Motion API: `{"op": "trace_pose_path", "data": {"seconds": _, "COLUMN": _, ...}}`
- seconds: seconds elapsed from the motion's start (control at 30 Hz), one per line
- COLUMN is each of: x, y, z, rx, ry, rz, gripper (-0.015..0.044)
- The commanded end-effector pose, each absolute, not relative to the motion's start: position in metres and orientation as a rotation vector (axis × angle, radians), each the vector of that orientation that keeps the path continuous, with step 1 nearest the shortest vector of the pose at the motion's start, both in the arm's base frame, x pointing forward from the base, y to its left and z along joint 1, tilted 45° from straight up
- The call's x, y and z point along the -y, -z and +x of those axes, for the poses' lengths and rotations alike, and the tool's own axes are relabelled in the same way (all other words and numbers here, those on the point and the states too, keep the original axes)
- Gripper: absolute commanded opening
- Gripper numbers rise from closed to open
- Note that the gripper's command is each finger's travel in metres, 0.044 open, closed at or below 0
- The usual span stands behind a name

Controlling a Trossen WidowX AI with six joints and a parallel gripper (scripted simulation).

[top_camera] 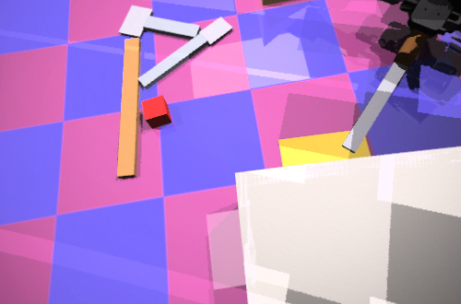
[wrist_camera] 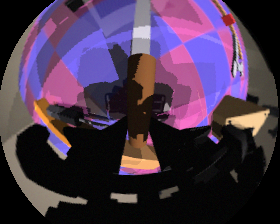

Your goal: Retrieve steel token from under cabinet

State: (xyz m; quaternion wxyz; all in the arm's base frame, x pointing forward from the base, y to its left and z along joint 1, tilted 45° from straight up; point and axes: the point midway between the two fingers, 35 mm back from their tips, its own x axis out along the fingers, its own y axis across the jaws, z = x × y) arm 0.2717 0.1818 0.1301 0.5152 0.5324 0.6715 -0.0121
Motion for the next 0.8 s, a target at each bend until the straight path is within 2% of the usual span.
{"op": "trace_pose_path", "data": {"seconds": 0.0, "x": -0.184, "y": -0.135, "z": 0.276, "rx": -1.607, "ry": 0.027, "rz": 1.282, "gripper": 0.0000}}
{"op": "trace_pose_path", "data": {"seconds": 0.77, "x": -0.197, "y": -0.150, "z": 0.286, "rx": -1.607, "ry": 0.026, "rz": 1.283, "gripper": 0.0000}}
